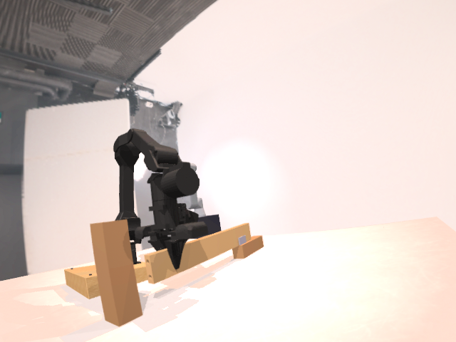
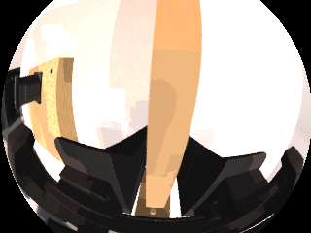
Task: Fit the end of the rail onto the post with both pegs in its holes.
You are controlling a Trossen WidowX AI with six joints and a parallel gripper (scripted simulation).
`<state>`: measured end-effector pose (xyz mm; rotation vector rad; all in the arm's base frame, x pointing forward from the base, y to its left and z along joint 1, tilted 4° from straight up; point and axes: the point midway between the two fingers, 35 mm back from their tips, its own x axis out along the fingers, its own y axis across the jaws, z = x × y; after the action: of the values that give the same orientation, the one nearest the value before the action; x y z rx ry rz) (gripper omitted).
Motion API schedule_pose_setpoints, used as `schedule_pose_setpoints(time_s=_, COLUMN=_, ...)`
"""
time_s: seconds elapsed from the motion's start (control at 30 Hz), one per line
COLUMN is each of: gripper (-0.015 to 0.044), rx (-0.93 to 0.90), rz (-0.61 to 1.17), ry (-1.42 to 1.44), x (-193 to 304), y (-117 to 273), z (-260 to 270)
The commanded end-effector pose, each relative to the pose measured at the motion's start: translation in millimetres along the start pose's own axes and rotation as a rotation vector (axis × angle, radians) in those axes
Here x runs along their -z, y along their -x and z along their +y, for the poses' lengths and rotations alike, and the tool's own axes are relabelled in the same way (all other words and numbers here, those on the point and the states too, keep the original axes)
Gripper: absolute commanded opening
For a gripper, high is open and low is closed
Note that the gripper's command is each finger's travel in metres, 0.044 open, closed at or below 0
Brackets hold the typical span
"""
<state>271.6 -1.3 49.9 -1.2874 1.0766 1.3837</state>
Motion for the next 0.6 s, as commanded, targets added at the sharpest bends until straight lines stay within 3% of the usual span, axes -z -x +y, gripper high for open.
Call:
schedule_pose_setpoints(time_s=0.0, gripper=0.0, rx=0.016, rz=-0.004, ry=0.002, x=-0.4, y=6.3, z=-2.2)
schedule_pose_setpoints(time_s=0.57, gripper=0.0, rx=0.016, rz=-0.004, ry=0.002, x=-0.3, y=7.7, z=-2.0)
